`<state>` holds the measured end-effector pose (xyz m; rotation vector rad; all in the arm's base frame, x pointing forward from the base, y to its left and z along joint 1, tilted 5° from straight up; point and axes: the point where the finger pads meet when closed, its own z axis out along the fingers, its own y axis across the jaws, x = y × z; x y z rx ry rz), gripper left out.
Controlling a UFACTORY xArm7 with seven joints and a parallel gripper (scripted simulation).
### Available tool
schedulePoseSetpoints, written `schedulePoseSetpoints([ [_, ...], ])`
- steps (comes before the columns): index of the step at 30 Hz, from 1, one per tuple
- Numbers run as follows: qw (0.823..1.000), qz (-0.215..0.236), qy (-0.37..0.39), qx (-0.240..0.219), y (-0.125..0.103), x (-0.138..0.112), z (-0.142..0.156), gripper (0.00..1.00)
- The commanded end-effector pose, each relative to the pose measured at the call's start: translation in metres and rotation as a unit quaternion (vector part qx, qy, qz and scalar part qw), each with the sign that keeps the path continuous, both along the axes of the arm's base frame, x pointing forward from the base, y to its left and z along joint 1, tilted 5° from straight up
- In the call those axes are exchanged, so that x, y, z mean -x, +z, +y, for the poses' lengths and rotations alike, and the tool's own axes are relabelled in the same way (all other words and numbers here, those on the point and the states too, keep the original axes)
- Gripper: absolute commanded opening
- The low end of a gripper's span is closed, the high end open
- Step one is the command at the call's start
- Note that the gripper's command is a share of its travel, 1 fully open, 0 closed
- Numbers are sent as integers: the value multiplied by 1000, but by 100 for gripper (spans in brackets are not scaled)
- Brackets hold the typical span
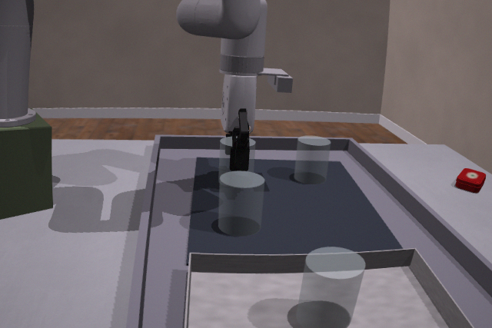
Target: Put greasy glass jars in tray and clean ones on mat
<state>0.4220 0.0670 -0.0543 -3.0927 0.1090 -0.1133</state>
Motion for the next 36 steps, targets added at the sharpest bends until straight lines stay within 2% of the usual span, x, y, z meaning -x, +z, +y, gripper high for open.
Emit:
schedulePoseSetpoints([
  [1, 1000, -2, 0, 0, 1, -1, 0, 86],
  [4, 1000, -2, 0, 0, 1, -1, 0, 86],
  [5, 1000, -2, 0, 0, 1, -1, 0, 83],
  [21, 1000, -2, 0, 0, 1, -1, 0, 83],
  [22, 1000, -2, 0, 0, 1, -1, 0, 80],
  [36, 1000, -2, 0, 0, 1, -1, 0, 80],
])
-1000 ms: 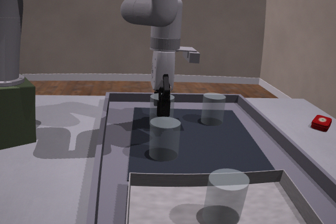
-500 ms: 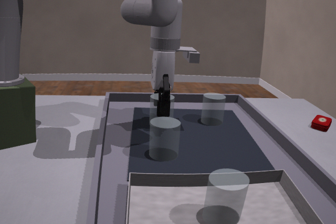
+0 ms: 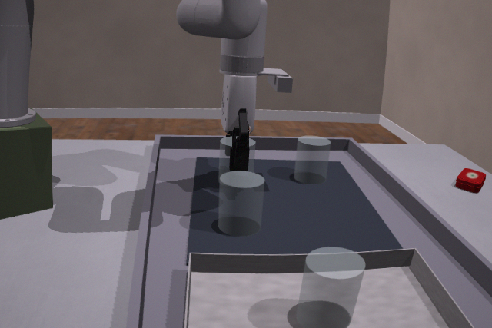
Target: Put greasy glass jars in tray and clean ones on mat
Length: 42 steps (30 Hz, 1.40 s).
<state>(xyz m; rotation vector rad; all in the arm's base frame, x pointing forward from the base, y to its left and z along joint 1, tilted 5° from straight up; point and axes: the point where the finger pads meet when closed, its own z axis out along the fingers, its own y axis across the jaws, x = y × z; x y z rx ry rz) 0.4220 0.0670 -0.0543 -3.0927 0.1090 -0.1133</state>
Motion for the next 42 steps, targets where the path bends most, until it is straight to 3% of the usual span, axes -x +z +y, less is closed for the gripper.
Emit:
schedulePoseSetpoints([
  [1, 1000, -2, 0, 0, 1, -1, 0, 80],
  [42, 1000, -2, 0, 0, 1, -1, 0, 71],
])
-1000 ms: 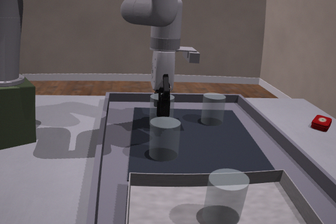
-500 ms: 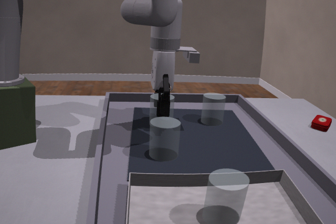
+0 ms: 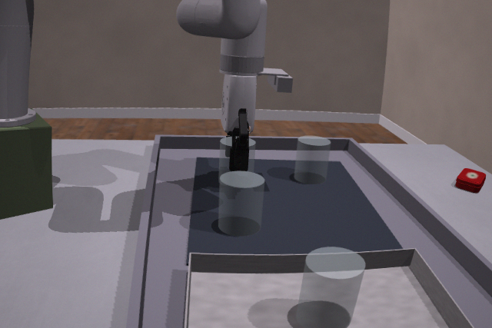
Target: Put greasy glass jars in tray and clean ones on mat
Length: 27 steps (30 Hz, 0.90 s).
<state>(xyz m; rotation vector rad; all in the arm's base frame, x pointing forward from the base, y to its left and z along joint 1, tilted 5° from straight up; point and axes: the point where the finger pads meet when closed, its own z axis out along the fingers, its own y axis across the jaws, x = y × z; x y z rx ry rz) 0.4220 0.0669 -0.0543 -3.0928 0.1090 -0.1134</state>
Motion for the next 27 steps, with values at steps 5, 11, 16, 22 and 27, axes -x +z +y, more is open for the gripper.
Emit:
schedulePoseSetpoints([
  [5, 1000, -2, 0, 0, 1, -1, 0, 71],
  [11, 1000, -2, 0, 0, 1, -1, 0, 71],
  [16, 1000, -2, 0, 0, 1, -1, 0, 68],
  [22, 1000, -2, 0, 0, 1, -1, 0, 68],
  [27, 1000, -2, 0, 0, 1, -1, 0, 68],
])
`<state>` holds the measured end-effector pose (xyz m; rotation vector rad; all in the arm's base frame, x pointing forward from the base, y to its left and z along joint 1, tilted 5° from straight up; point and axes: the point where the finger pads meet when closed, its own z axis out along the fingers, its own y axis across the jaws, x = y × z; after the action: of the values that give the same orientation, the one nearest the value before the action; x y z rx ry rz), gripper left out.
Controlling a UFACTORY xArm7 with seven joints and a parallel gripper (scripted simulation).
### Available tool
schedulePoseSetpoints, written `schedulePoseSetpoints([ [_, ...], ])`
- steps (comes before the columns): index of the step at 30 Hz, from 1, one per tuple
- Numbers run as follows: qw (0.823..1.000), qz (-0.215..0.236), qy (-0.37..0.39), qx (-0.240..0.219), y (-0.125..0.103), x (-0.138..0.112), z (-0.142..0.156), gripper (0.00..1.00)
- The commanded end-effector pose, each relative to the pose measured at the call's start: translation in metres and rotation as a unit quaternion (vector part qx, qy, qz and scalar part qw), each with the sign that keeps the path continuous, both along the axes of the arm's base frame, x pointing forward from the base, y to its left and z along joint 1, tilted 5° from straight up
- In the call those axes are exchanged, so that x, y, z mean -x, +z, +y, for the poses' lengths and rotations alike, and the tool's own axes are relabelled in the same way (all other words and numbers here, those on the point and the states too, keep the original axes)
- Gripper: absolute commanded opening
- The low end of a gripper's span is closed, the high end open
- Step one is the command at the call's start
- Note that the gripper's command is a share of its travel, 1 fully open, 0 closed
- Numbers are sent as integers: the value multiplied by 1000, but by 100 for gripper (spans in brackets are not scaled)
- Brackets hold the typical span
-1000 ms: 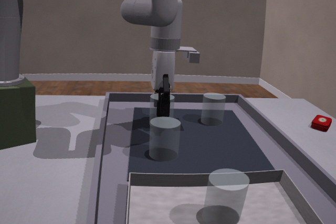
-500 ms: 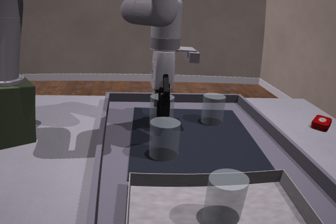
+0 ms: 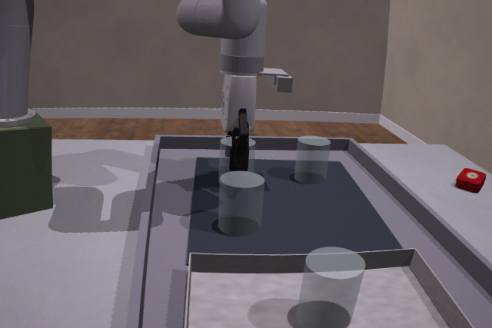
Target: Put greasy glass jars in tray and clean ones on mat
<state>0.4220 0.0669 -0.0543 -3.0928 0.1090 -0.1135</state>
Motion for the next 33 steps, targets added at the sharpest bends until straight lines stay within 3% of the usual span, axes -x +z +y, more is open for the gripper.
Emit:
schedulePoseSetpoints([
  [1, 1000, -1, 0, 0, 1, -1, 0, 68],
  [18, 1000, -1, 0, 0, 1, -1, 0, 65],
  [19, 1000, -1, 0, 0, 1, -1, 0, 0],
  [33, 1000, -1, 0, 0, 4, -1, 0, 0],
])
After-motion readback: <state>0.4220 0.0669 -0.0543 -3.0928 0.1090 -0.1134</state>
